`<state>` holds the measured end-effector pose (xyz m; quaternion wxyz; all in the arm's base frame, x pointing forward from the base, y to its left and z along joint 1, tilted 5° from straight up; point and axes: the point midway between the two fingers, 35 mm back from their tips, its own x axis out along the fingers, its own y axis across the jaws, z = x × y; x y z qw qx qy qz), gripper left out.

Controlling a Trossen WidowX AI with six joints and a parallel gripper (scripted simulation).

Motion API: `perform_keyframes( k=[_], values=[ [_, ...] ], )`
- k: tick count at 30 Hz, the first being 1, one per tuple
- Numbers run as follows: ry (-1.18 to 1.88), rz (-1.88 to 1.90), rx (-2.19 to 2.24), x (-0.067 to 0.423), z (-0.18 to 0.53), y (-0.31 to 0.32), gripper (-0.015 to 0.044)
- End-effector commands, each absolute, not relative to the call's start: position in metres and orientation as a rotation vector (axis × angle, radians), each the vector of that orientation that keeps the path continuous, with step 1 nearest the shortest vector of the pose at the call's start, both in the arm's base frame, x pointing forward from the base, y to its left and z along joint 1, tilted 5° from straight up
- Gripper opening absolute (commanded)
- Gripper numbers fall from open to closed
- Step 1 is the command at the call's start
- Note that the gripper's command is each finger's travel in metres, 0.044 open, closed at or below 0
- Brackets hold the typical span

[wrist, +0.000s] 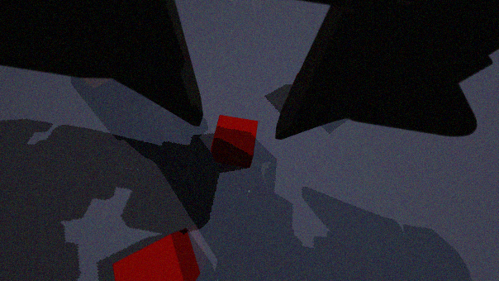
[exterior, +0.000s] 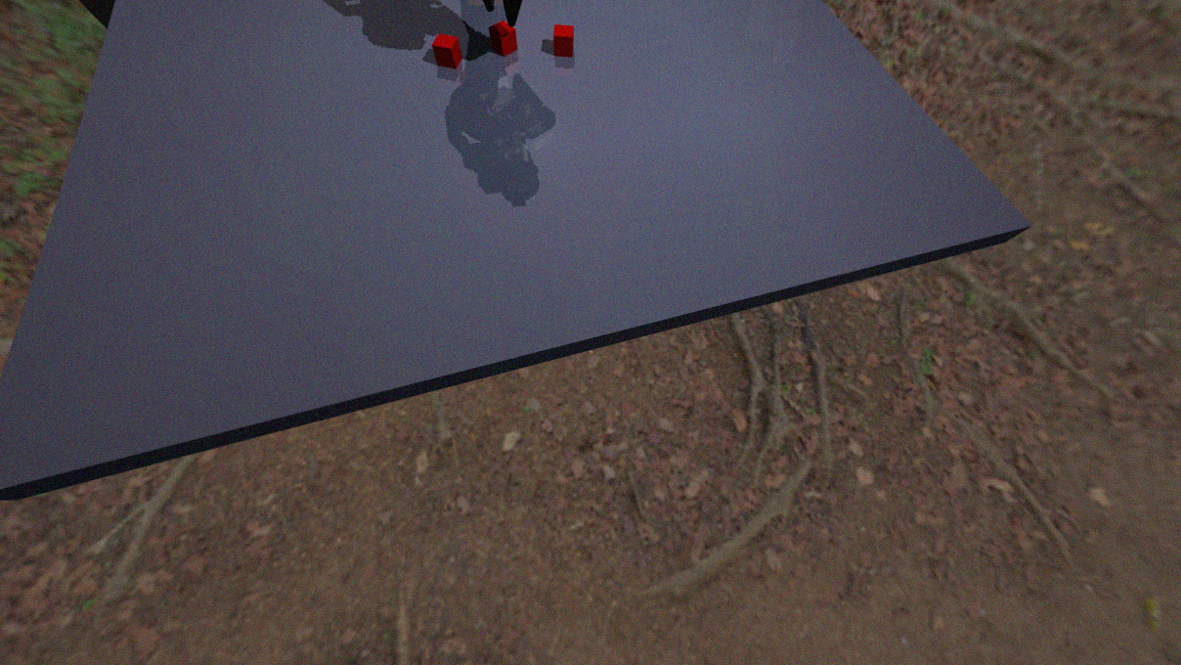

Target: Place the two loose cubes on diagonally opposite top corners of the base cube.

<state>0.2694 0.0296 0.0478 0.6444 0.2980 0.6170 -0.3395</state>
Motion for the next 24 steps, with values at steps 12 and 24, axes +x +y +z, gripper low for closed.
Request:
perform_keyframes(
  k=[12,24],
  values=[
    [1.411,-0.776,0.667,0.268,0.022,0.027,0.0265],
    [1.411,-0.776,0.667,0.267,0.015,0.026,0.0107]
  ],
)
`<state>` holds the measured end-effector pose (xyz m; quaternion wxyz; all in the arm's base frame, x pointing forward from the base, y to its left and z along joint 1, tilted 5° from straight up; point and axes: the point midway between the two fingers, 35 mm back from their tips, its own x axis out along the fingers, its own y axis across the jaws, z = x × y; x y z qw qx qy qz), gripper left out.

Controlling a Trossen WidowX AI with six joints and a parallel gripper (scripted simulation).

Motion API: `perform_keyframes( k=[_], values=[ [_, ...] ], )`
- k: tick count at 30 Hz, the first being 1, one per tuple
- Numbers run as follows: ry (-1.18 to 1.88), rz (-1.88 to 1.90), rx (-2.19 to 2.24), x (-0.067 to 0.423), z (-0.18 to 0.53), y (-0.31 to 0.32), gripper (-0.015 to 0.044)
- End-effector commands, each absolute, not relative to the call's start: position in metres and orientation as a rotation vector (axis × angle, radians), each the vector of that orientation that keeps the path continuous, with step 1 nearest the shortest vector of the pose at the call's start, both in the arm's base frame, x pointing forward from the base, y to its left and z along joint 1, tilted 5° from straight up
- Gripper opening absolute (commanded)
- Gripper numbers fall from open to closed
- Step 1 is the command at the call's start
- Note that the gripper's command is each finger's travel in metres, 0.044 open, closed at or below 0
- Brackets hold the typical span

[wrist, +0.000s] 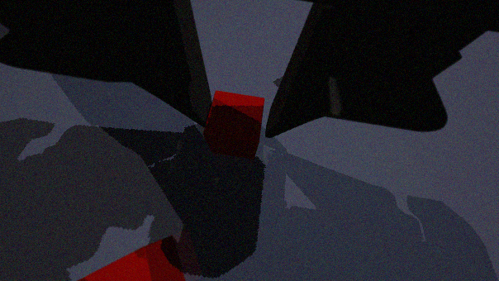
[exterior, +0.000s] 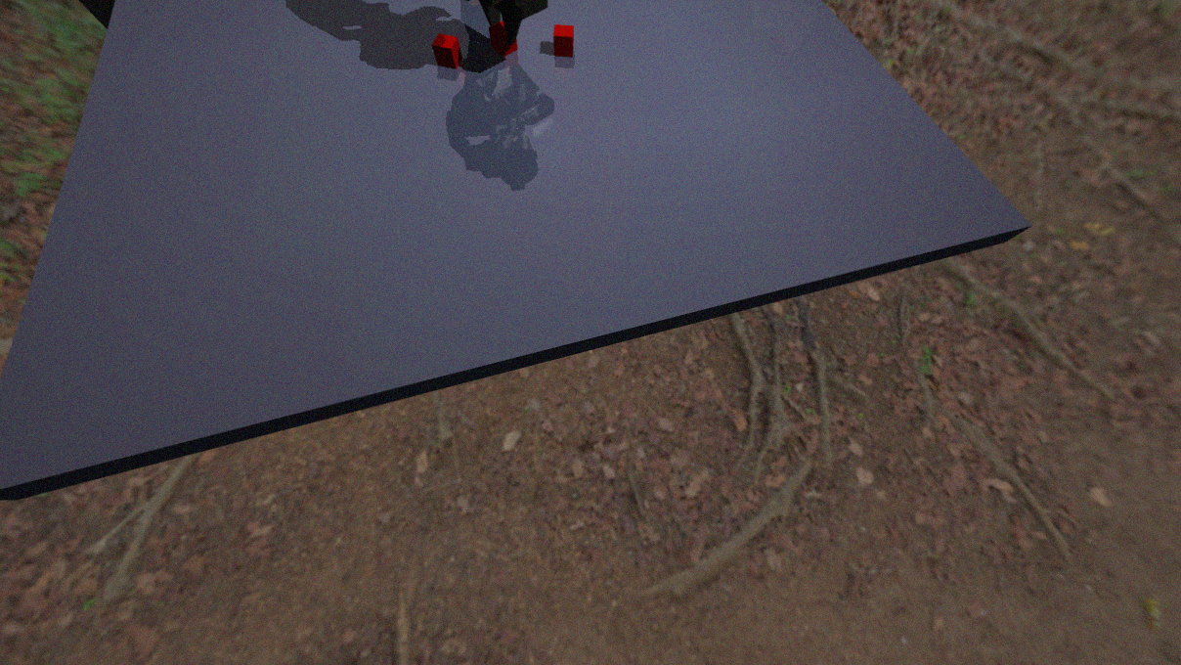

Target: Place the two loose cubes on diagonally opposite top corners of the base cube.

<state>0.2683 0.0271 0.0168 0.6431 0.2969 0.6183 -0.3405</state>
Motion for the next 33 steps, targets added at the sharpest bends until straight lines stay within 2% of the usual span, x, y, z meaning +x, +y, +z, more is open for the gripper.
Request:
perform_keyframes(
  k=[1,33],
  values=[
    [1.411,-0.776,0.667,0.267,0.015,0.026,0.0105],
    [1.395,-0.763,0.661,0.276,0.075,0.030,0.0105]
  ],
)
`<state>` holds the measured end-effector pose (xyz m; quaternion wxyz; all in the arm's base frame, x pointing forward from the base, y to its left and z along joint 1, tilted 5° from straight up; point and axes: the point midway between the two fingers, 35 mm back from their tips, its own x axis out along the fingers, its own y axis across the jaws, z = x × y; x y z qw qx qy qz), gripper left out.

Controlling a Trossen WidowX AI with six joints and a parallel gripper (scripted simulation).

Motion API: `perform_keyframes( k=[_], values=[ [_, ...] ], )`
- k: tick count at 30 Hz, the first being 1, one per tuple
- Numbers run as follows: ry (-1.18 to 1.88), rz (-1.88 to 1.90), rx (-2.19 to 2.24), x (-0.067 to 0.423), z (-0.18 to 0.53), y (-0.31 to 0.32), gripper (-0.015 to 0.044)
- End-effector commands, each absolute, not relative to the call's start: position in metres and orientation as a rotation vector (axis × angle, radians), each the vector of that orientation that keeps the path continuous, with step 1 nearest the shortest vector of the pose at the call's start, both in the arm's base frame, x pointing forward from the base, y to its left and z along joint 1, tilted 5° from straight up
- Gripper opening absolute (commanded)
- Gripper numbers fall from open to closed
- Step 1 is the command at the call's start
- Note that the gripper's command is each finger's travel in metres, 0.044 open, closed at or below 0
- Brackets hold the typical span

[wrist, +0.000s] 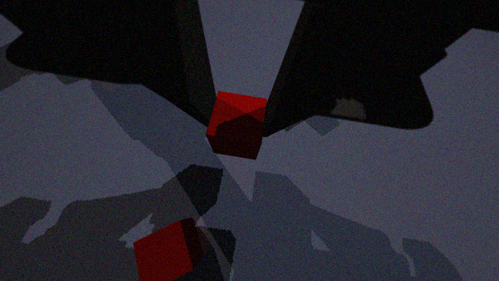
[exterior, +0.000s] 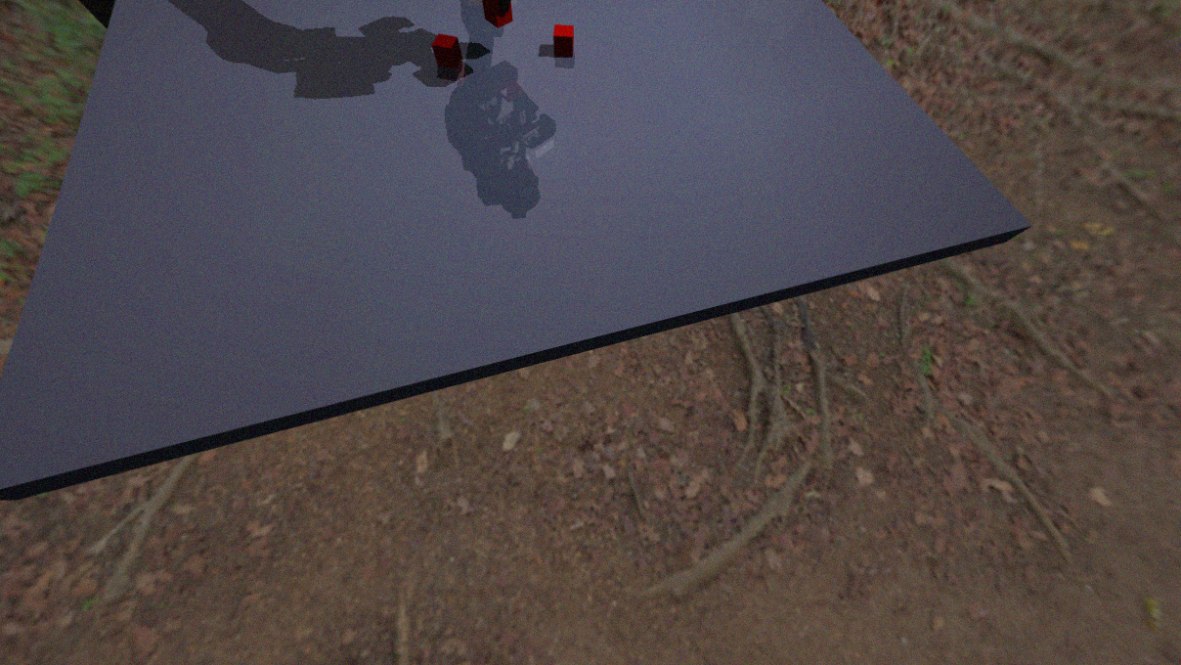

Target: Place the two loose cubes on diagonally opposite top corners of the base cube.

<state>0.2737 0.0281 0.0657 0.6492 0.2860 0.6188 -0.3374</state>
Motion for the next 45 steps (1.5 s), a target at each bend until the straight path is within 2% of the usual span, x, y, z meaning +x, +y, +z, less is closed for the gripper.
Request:
perform_keyframes(
  k=[1,24,45],
  values=[
    [1.396,-0.764,0.662,0.276,0.077,0.030,0.0105],
    [1.411,-0.775,0.668,0.269,0.125,0.035,0.0105],
    [1.414,-0.768,0.672,0.275,0.102,0.088,0.0105]
  ],
)
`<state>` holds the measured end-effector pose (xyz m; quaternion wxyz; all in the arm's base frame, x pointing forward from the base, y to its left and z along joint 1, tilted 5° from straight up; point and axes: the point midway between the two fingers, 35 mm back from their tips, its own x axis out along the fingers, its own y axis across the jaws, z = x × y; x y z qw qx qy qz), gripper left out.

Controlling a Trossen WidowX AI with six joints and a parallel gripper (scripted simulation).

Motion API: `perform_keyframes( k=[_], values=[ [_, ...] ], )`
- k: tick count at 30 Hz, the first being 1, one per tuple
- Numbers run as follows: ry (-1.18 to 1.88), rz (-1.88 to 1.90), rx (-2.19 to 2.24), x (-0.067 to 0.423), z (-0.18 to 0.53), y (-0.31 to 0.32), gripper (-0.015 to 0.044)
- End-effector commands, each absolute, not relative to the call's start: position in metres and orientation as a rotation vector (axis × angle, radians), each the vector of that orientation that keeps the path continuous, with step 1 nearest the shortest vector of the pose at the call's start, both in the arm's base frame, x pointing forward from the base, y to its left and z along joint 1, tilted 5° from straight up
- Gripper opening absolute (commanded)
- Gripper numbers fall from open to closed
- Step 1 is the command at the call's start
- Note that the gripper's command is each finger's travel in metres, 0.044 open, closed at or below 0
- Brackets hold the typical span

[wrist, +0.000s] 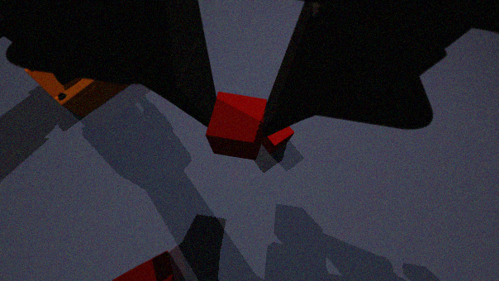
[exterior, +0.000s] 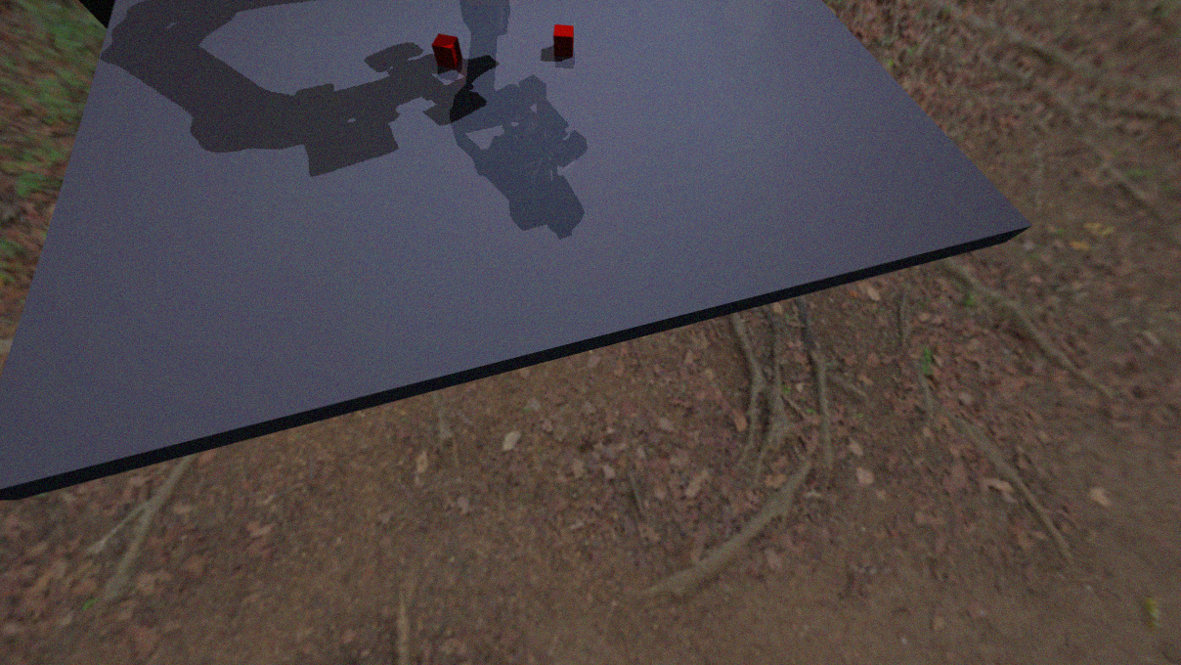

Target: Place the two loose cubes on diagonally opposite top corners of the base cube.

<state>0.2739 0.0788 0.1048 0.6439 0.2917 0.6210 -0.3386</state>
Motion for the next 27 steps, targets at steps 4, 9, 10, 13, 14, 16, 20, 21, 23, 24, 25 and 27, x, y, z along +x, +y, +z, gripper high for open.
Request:
perform_keyframes(
  k=[4,9,10,13,14,16,20,21,23,24,25,27],
  values=[
    [1.415,-0.767,0.673,0.275,0.097,0.100,0.0105],
    [1.416,-0.766,0.673,0.274,0.090,0.114,0.0105],
    [1.416,-0.766,0.673,0.273,0.089,0.117,0.0105],
    [1.417,-0.765,0.673,0.272,0.085,0.126,0.0105],
    [1.417,-0.765,0.674,0.272,0.084,0.129,0.0105],
    [1.417,-0.765,0.674,0.271,0.081,0.135,0.0105],
    [1.418,-0.764,0.674,0.268,0.075,0.147,0.0105],
    [1.419,-0.764,0.674,0.267,0.074,0.150,0.0105],
    [1.419,-0.764,0.674,0.266,0.072,0.154,0.0105],
    [1.419,-0.764,0.674,0.266,0.072,0.154,0.0105],
    [1.419,-0.764,0.674,0.266,0.072,0.154,0.0105],
    [1.419,-0.764,0.674,0.266,0.072,0.154,0.0105]
  ],
)
